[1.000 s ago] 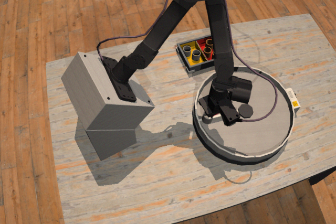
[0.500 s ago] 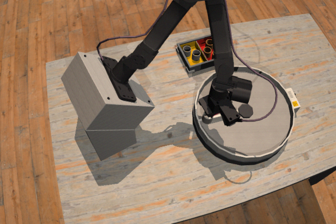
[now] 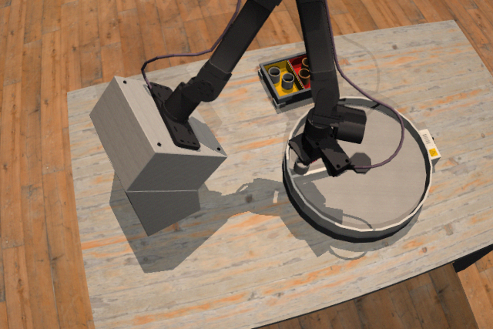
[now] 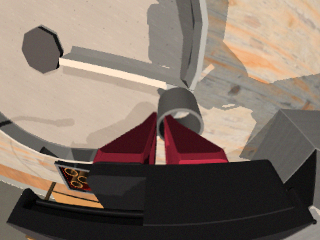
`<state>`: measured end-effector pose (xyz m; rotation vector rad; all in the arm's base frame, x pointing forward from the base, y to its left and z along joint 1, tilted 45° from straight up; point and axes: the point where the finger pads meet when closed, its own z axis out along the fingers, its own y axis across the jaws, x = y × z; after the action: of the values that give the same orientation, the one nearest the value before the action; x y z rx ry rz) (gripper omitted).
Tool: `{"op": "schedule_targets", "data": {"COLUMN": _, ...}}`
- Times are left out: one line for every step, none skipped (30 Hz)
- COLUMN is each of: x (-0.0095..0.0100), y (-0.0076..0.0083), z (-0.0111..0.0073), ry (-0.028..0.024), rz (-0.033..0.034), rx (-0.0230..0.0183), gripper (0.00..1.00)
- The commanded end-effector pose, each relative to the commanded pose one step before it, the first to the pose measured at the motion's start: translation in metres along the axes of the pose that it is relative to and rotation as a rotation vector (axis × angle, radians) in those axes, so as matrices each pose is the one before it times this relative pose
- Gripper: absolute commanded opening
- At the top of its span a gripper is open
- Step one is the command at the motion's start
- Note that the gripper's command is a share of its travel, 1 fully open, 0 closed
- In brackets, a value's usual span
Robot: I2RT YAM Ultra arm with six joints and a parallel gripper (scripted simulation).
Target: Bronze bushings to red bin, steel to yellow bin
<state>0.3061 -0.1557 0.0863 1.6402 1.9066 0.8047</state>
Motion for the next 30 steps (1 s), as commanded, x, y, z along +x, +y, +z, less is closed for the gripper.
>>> {"op": "schedule_targets", "data": {"x": 0.00214, "y": 0.00401, "z": -0.00548, "ry": -0.03859, "rz": -0.06008, "rx": -0.00523, "gripper": 0.00}}
{"op": "schedule_targets", "data": {"x": 0.00357, "y": 0.00160, "z": -0.00014, "ry": 0.00003, "rz": -0.01877, "rx": -0.00091, "gripper": 0.00}}
{"op": "schedule_targets", "data": {"x": 0.00576, "y": -0.00014, "z": -0.00001, "ry": 0.00826, "rz": -0.01146, "rx": 0.00822, "gripper": 0.00}}
{"op": "schedule_targets", "data": {"x": 0.00402, "y": 0.00197, "z": -0.00001, "ry": 0.00063, "rz": -0.01967, "rx": 0.00056, "gripper": 0.00}}
{"op": "schedule_targets", "data": {"x": 0.00340, "y": 0.00298, "z": -0.00006, "ry": -0.00265, "rz": -0.02377, "rx": -0.00285, "gripper": 0.00}}
{"op": "schedule_targets", "data": {"x": 0.00361, "y": 0.00317, "z": -0.00011, "ry": -0.00269, "rz": -0.02495, "rx": -0.00312, "gripper": 0.00}}
{"op": "schedule_targets", "data": {"x": 0.00387, "y": 0.00329, "z": -0.00018, "ry": -0.00248, "rz": -0.02587, "rx": -0.00319, "gripper": 0.00}}
{"op": "schedule_targets", "data": {"x": 0.00429, "y": 0.00323, "z": -0.00025, "ry": -0.00158, "rz": -0.02619, "rx": -0.00262, "gripper": 0.00}}
{"op": "schedule_targets", "data": {"x": 0.00473, "y": 0.00273, "z": -0.00002, "ry": 0.00174, "rz": -0.02288, "rx": 0.00121, "gripper": 0.00}}
{"op": "schedule_targets", "data": {"x": 0.00477, "y": 0.00283, "z": 0.00001, "ry": 0.00213, "rz": -0.02293, "rx": 0.00175, "gripper": 0.00}}
{"op": "schedule_targets", "data": {"x": 0.00462, "y": 0.00324, "z": -0.00006, "ry": 0.00097, "rz": -0.02465, "rx": 0.00051, "gripper": 0.00}}
{"op": "schedule_targets", "data": {"x": 0.00473, "y": 0.00340, "z": -0.00015, "ry": 0.00088, "rz": -0.02552, "rx": 0.00021, "gripper": 0.00}}
{"op": "schedule_targets", "data": {"x": 0.00482, "y": 0.00355, "z": -0.00024, "ry": 0.00077, "rz": -0.02633, "rx": -0.00012, "gripper": 0.00}}
{"op": "schedule_targets", "data": {"x": 0.00491, "y": 0.00356, "z": -0.00023, "ry": 0.00141, "rz": -0.02627, "rx": 0.00049, "gripper": 0.00}}
{"op": "schedule_targets", "data": {"x": 0.00000, "y": 0.00000, "z": 0.00000, "ry": 0.00000, "rz": 0.00000, "rx": 0.00000, "gripper": 0.00}}
{"op": "schedule_targets", "data": {"x": 0.00000, "y": 0.00000, "z": 0.00000, "ry": 0.00000, "rz": 0.00000, "rx": 0.00000, "gripper": 0.00}}
{"op": "schedule_targets", "data": {"x": -0.00727, "y": 0.01781, "z": -0.00557, "ry": -0.02527, "rz": -0.04164, "rx": -0.02231, "gripper": 0.00}}
{"op": "schedule_targets", "data": {"x": 0.00668, "y": 0.00193, "z": 0.00058, "ry": 0.00764, "rz": -0.02224, "rx": 0.00560, "gripper": 0.00}}
{"op": "schedule_targets", "data": {"x": 0.00875, "y": -0.00037, "z": 0.00154, "ry": 0.01147, "rz": -0.02090, "rx": 0.00887, "gripper": 0.00}}
{"op": "schedule_targets", "data": {"x": 0.00837, "y": 0.00002, "z": 0.00151, "ry": 0.00962, "rz": -0.02270, "rx": 0.00735, "gripper": 0.00}}
{"op": "schedule_targets", "data": {"x": 0.00722, "y": 0.00133, "z": 0.00095, "ry": 0.00670, "rz": -0.02484, "rx": 0.00491, "gripper": 0.00}}
{"op": "schedule_targets", "data": {"x": -0.00232, "y": 0.01093, "z": -0.00248, "ry": -0.01361, "rz": -0.03396, "rx": -0.01097, "gripper": 0.00}}
{"op": "schedule_targets", "data": {"x": -0.00025, "y": 0.00892, "z": -0.00167, "ry": -0.00882, "rz": -0.03142, "rx": -0.00755, "gripper": 0.00}}
{"op": "schedule_targets", "data": {"x": 0.00050, "y": 0.00827, "z": -0.00147, "ry": -0.00717, "rz": -0.03043, "rx": -0.00663, "gripper": 0.00}}
{"op": "schedule_targets", "data": {"x": 0.00299, "y": 0.00588, "z": -0.00051, "ry": -0.00143, "rz": -0.02801, "rx": -0.00237, "gripper": 0.00}}
{"op": "schedule_targets", "data": {"x": 0.00348, "y": 0.00545, "z": -0.00041, "ry": -0.00041, "rz": -0.02757, "rx": -0.00177, "gripper": 0.00}}
{"op": "schedule_targets", "data": {"x": 0.00308, "y": 0.00547, "z": 0.00009, "ry": 0.00063, "rz": -0.02738, "rx": -0.00040, "gripper": 0.00}}
{"op": "schedule_targets", "data": {"x": 0.00295, "y": 0.00556, "z": 0.00007, "ry": 0.00055, "rz": -0.02737, "rx": -0.00048, "gripper": 0.00}}
{"op": "schedule_targets", "data": {"x": 0.00287, "y": 0.00565, "z": -0.00007, "ry": 0.00024, "rz": -0.02733, "rx": -0.00083, "gripper": 0.00}}
{"op": "schedule_targets", "data": {"x": 0.00278, "y": 0.00573, "z": -0.00020, "ry": -0.00006, "rz": -0.02723, "rx": -0.00117, "gripper": 0.00}}
